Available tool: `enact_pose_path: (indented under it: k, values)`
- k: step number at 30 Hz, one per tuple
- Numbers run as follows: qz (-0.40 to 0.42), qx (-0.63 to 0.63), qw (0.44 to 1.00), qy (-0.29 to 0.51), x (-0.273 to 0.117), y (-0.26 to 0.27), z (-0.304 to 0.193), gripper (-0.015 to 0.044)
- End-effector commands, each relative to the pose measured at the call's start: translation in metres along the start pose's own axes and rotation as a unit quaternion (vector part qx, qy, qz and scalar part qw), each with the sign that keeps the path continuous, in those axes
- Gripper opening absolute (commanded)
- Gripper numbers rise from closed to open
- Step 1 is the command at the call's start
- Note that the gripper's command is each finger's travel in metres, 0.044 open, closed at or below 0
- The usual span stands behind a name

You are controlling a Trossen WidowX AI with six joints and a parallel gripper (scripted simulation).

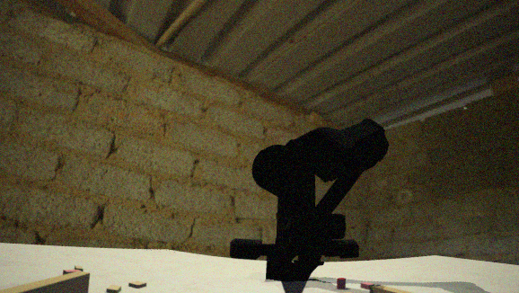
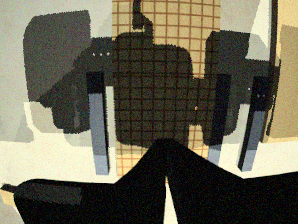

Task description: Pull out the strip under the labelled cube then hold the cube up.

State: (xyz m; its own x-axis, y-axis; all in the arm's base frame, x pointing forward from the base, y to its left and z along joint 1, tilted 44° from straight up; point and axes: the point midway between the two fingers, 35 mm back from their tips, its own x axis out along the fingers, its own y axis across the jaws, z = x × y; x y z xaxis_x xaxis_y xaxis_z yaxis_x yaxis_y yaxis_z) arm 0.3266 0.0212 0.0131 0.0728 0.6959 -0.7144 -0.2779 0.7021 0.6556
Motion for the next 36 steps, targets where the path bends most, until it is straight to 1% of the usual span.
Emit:
enact_pose_path:
  k: [1,36]
  values:
    - [0.001,0.001,1.000,0.009,0.004,0.002,-0.011,0.0000]
    - [0.001,0.002,1.000,0.010,0.003,0.001,-0.065,0.0000]
